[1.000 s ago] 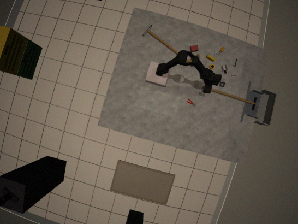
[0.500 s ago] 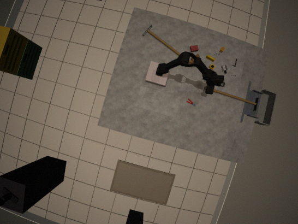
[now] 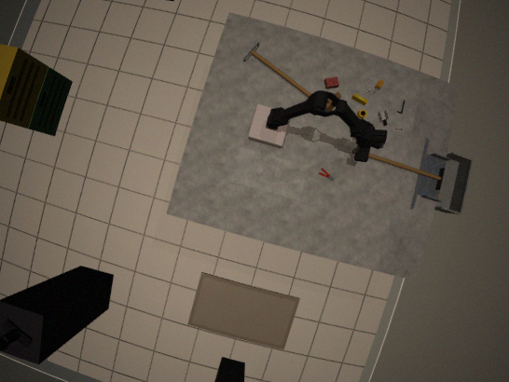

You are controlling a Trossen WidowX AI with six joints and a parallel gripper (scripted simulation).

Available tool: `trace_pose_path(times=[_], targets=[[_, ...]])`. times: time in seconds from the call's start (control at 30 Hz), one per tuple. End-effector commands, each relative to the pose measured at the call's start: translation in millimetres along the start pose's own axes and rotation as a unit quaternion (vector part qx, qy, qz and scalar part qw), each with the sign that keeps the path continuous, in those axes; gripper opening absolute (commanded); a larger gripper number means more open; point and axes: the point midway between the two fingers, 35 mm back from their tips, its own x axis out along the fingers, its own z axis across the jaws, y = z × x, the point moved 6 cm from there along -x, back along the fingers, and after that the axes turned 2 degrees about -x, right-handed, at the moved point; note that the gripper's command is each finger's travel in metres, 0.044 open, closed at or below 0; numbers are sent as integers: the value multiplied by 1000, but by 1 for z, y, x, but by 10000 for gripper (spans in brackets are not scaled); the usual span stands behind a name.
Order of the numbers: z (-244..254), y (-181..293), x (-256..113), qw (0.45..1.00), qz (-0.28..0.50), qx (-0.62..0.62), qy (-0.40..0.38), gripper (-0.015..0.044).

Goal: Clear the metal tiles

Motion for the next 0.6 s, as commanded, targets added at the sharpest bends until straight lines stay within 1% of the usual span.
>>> trace_pose_path(times=[0.0,0.57], targets=[[0,-10,1,1000,-9,1,2,0],[-1,-26,17,1000,-10,1,2,0]])
